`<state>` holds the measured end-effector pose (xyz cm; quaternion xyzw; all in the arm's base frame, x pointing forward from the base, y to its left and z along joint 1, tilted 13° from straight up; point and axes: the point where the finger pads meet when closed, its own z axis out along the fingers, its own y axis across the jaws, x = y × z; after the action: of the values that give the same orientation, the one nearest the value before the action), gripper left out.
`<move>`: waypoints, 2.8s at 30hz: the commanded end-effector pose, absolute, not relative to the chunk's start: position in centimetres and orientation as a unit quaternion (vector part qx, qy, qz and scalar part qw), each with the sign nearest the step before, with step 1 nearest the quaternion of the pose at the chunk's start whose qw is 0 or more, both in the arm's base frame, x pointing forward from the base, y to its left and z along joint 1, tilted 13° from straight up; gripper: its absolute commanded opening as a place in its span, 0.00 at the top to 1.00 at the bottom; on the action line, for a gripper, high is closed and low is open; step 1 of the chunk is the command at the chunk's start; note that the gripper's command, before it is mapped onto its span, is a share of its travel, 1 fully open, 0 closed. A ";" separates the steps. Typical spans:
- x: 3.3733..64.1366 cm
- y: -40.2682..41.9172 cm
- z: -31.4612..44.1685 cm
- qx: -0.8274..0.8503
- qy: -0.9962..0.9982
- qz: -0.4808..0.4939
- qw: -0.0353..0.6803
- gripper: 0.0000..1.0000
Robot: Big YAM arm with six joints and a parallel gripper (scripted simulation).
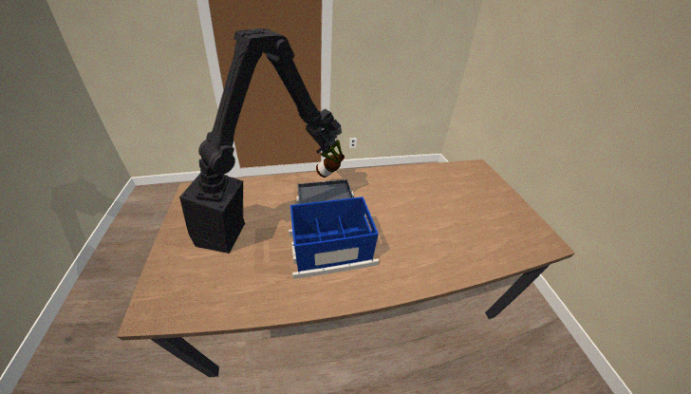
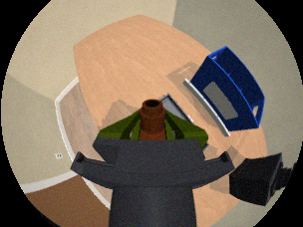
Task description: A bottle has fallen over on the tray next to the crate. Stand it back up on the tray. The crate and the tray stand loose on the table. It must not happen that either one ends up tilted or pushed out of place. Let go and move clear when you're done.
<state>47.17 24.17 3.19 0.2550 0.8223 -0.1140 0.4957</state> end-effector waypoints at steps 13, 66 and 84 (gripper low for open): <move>47.9 25.9 5.2 0.259 0.810 -0.090 0.519 1.00; 47.0 25.2 2.9 0.240 0.802 -0.117 0.535 1.00; 47.0 25.3 3.5 0.238 0.773 -0.125 0.575 1.00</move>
<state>47.15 24.26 3.17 0.2455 0.7772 -0.1334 0.5638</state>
